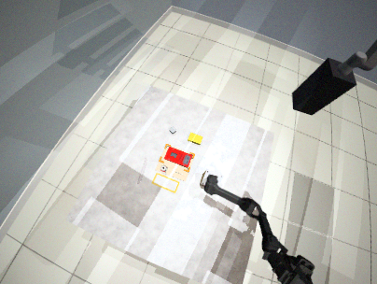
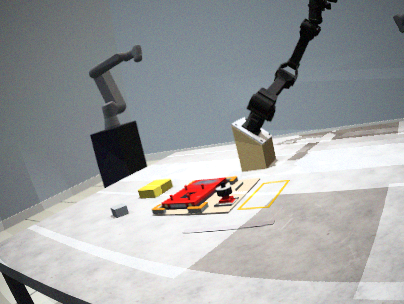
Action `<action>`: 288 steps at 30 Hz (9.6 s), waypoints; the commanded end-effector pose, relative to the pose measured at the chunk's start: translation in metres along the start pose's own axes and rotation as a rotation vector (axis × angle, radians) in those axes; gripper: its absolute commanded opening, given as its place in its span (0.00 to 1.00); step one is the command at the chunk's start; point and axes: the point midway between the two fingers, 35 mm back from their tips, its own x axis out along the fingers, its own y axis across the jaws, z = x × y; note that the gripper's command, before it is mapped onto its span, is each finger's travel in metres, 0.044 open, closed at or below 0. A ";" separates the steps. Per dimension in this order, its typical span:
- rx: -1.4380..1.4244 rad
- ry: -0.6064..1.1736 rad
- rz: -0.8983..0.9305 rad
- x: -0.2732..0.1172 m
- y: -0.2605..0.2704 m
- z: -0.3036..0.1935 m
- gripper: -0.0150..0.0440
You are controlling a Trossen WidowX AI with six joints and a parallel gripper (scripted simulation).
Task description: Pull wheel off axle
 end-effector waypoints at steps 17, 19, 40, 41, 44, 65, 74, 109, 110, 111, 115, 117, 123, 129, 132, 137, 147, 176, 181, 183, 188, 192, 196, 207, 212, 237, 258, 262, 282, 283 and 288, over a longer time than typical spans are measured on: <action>0.002 0.302 0.133 0.025 0.065 -0.132 0.76; -0.013 0.339 0.154 0.027 0.073 -0.149 0.76; -0.180 0.817 0.439 -0.009 0.148 -0.384 0.76; -0.185 0.846 0.453 -0.014 0.151 -0.395 0.76; -0.199 0.935 0.493 -0.030 0.156 -0.430 0.76; -0.228 1.616 0.660 -0.194 0.133 -0.628 0.76; -0.146 1.955 0.714 -0.291 0.112 -0.679 0.76; 0.578 3.057 0.373 -0.579 0.038 -0.655 0.76; 0.578 3.057 0.373 -0.578 0.039 -0.654 0.76; 0.578 3.057 0.373 -0.578 0.040 -0.653 0.76; 0.578 3.057 0.373 -0.585 0.043 -0.655 0.76; 0.578 3.057 0.373 -0.594 0.046 -0.656 0.76; 0.582 3.056 0.373 -0.637 0.063 -0.655 0.76; 0.584 3.056 0.373 -0.647 0.068 -0.652 0.76; 0.577 3.060 0.386 -0.644 0.066 -0.651 0.67; 0.577 3.060 0.386 -0.644 0.066 -0.651 0.55; 0.577 3.060 0.386 -0.643 0.066 -0.652 0.27; 0.578 3.059 0.382 -0.634 0.062 -0.653 0.25; 0.578 3.059 0.382 -0.633 0.062 -0.653 0.25; 0.578 3.059 0.382 -0.632 0.062 -0.653 0.25; 0.578 3.059 0.381 -0.631 0.061 -0.653 0.25; 0.578 3.059 0.381 -0.629 0.060 -0.653 0.25; 0.578 3.059 0.380 -0.628 0.060 -0.653 0.25; 0.579 3.058 0.379 -0.625 0.059 -0.653 0.25; 0.579 3.058 0.378 -0.623 0.058 -0.653 0.25; 0.580 3.057 0.376 -0.616 0.055 -0.654 0.25; 0.579 3.057 0.374 -0.600 0.049 -0.655 0.25; 0.578 3.057 0.373 -0.581 0.041 -0.654 0.25; 0.581 3.059 0.365 -0.563 0.081 -0.617 0.25; 0.581 3.059 0.365 -0.562 0.084 -0.614 0.25; 0.583 3.059 0.368 -0.556 0.095 -0.600 0.25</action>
